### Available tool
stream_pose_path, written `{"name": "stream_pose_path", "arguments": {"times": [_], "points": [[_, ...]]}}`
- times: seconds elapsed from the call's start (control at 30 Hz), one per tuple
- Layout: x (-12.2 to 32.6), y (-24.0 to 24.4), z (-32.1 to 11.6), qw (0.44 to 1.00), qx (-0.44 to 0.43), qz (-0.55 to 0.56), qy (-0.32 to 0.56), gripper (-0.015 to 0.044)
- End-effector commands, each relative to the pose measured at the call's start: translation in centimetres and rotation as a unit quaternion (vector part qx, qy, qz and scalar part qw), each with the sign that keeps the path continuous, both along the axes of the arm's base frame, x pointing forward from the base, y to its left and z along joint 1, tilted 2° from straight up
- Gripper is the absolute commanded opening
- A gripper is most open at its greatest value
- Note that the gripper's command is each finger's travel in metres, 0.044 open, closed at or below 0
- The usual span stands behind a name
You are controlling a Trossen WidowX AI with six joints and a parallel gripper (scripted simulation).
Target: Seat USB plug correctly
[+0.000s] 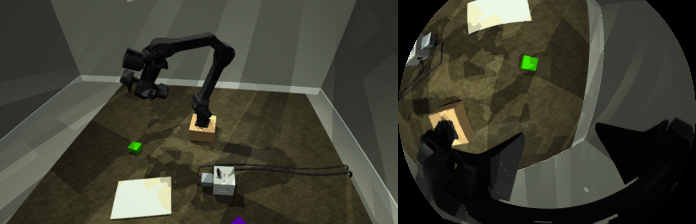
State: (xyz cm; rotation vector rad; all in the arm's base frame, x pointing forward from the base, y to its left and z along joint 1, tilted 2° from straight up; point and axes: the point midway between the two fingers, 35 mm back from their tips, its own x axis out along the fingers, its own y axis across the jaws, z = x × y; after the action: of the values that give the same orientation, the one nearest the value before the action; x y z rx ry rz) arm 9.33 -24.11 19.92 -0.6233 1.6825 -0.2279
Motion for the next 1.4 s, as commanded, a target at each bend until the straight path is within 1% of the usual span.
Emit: {"name": "stream_pose_path", "arguments": {"times": [0.0,0.2,0.4,0.57,0.8,0.87,1.37], "points": [[6.5,2.6,-1.4,0.992,0.042,0.122,-0.012,0.0440],[13.7,8.8,-3.2,0.954,0.098,0.285,-0.006,0.0440],[18.2,17.1,-5.0,0.888,0.152,0.434,0.024,0.0440],[19.4,25.0,-6.6,0.813,0.196,0.545,0.058,0.0440],[18.3,34.9,-8.5,0.713,0.234,0.651,0.116,0.0440],[18.1,35.9,-8.7,0.703,0.237,0.660,0.122,0.0440],[18.1,36.2,-8.9,0.703,0.237,0.660,0.121,0.0440]]}}
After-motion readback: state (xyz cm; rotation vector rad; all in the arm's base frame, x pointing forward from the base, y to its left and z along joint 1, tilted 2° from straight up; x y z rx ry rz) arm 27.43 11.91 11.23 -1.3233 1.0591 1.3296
